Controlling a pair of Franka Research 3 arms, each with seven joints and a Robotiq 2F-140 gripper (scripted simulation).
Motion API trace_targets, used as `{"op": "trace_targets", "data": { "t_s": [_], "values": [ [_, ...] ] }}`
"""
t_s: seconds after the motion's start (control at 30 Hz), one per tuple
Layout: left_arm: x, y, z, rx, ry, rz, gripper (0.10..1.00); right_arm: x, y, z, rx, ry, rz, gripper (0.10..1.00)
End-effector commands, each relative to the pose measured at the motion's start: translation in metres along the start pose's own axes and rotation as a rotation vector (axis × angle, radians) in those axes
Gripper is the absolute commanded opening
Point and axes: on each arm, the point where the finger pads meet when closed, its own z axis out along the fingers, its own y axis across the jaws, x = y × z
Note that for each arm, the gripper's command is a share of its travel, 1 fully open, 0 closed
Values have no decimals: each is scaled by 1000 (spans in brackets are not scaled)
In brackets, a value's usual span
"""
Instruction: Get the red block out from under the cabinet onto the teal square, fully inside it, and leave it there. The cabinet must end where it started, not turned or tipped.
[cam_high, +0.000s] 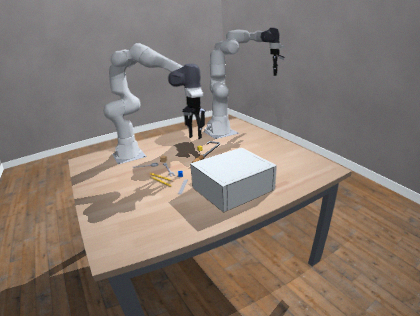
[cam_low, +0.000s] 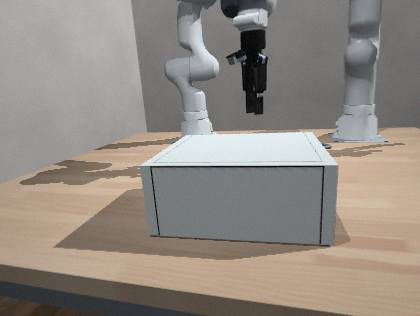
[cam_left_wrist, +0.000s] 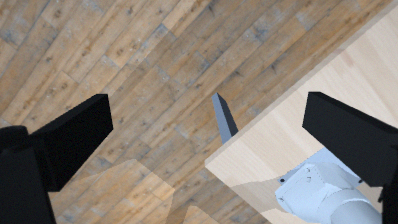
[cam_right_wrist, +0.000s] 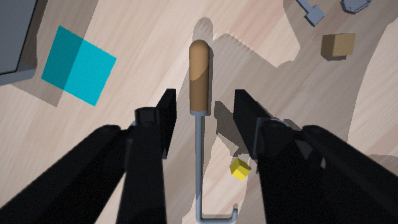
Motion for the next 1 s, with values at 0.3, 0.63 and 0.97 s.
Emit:
{"op": "trace_targets", "data": {
  "t_s": [0.3, 0.63, 0.97],
  "values": [
    [0, 0, 0, 0, 0, 0, 1000, 0, -3, 41, 9, 1, -6, 402],
    [0, 0, 0, 0, 0, 0, 1000, 0, -3, 72, 9, 1, -6, 402],
    [0, 0, 0, 0, 0, 0, 1000, 0, -3, 99, 9, 1, -6, 402]
  ]
}}
